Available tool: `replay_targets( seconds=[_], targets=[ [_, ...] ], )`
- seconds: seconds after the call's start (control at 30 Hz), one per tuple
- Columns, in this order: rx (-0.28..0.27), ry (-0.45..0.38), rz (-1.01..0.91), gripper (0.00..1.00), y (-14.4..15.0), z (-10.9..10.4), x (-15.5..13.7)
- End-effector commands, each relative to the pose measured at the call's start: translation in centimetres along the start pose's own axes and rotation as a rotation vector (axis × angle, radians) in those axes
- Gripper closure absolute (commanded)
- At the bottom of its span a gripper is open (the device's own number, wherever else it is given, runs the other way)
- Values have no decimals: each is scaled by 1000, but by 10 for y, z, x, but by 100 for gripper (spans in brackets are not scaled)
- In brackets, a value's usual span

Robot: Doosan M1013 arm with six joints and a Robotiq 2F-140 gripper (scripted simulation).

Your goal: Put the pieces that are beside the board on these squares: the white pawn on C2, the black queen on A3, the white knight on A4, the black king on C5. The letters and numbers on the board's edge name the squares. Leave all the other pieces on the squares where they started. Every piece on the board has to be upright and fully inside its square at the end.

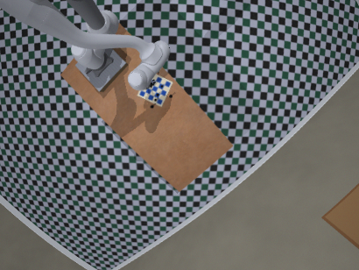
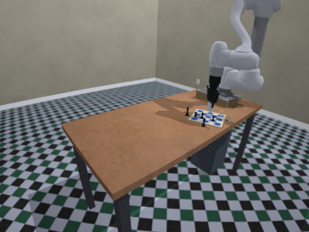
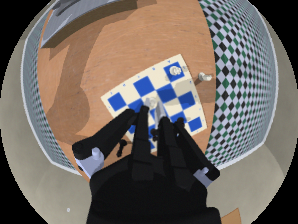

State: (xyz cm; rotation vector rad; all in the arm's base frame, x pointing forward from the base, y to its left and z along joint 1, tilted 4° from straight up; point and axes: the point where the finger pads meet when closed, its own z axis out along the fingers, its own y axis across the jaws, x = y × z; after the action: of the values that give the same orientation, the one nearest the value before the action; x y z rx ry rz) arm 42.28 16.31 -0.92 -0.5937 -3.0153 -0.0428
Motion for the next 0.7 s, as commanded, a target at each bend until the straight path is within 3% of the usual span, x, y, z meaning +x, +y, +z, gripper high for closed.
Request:
replay_targets(
  seconds=[0.0, 0.37, 0.67],
  targets=[
    [0, 0, 0, 80, 0, -3, 0],
    [0, 0, 0, 80, 0, -58, 0],
    [0, 0, 0, 80, 0, -67, 0]
  ],
)
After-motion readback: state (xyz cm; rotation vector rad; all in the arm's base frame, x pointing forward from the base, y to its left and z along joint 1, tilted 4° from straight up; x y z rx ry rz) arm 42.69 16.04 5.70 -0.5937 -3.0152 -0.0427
